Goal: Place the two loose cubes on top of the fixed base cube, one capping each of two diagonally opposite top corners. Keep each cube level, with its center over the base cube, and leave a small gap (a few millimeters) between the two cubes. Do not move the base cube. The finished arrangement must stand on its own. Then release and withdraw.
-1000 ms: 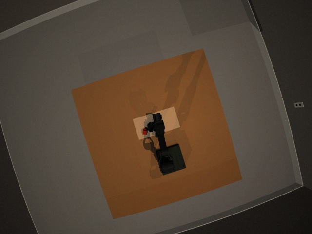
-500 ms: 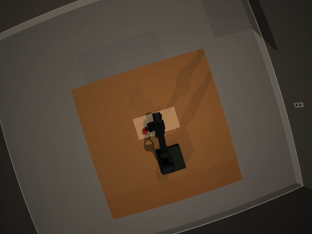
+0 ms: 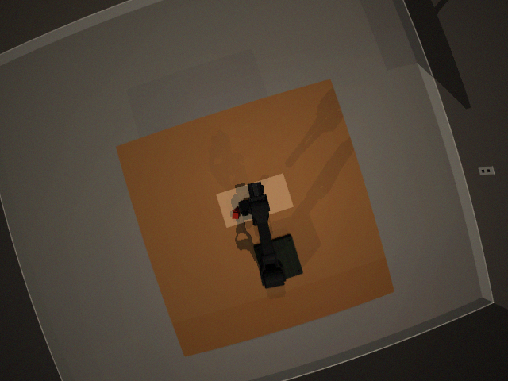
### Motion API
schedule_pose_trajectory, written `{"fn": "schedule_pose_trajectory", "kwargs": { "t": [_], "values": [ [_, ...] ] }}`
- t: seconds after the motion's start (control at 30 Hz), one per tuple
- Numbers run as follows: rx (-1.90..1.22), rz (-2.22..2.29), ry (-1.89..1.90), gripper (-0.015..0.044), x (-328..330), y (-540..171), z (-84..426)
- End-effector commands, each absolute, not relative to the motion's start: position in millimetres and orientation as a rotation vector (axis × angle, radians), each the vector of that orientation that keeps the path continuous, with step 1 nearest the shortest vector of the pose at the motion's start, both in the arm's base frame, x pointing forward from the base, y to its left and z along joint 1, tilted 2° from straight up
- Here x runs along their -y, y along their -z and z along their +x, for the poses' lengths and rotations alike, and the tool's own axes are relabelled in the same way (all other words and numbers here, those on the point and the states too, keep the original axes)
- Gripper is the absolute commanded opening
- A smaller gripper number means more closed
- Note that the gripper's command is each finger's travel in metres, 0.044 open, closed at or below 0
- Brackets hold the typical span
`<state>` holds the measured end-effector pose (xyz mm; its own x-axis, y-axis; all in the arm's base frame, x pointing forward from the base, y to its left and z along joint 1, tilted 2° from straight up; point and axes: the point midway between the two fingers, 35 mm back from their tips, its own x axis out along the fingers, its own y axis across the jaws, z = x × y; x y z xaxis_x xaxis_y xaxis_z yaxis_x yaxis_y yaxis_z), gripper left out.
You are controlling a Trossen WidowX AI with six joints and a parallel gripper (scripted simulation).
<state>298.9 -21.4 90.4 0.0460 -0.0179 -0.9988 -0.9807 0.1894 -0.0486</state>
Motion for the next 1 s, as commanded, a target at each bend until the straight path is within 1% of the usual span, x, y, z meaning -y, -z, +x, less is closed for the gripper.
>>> {"fn": "schedule_pose_trajectory", "kwargs": {
  "t": [0.0,0.23,0.43,0.97],
  "values": [
    [-1.261,-1.099,-1.025,0.0105,21,-105,299],
    [-1.261,-1.100,-1.026,0.0105,20,-126,294],
    [-1.268,-1.086,-1.014,0.0105,19,-130,294],
    [-1.406,-0.741,-0.696,0.0105,-13,-126,299]
  ]
}}
